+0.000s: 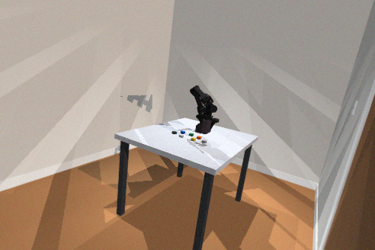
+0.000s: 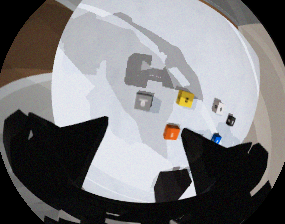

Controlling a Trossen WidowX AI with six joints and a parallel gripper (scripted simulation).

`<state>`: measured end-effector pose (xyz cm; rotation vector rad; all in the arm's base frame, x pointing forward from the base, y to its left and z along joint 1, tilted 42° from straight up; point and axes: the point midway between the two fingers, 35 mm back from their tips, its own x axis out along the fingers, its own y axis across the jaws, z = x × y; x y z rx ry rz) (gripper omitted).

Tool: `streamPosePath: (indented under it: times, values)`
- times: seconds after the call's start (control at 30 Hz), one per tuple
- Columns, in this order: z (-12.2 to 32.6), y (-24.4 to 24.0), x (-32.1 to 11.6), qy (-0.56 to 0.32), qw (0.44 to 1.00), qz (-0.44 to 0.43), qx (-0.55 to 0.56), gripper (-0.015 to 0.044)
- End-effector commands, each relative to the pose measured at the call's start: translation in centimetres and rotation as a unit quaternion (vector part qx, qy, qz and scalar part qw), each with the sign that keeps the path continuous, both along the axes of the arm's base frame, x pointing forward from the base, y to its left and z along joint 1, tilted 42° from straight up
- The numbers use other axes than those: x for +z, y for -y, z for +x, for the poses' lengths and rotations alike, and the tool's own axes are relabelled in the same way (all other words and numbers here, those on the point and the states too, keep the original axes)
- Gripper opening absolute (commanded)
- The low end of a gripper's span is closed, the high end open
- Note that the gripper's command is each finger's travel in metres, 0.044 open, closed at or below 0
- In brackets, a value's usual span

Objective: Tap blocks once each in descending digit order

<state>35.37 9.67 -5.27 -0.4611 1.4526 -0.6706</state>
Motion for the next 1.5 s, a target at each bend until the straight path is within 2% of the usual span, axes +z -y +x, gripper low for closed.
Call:
streamPosePath:
  times: [0.0,0.1,0.23,0.3,1.17,1.47]
  values:
    - [0.0,-0.1,0.0,0.002,1.000,0.003,-0.003,0.0400]
    - [0.1,0.1,0.2,0.002,1.000,0.003,-0.003,0.0400]
    - [1.2,5.3,4.8,0.001,1.000,0.002,-0.003,0.0400]
    - [1.3,6.4,5.7,0.001,1.000,0.001,-0.003,0.0400]
    - [1.3,6.6,5.9,0.001,1.000,0.001,-0.003,0.0400]
    - [-0.9,15.8,14.0,0.000,1.000,-0.001,-0.003,0.0400]
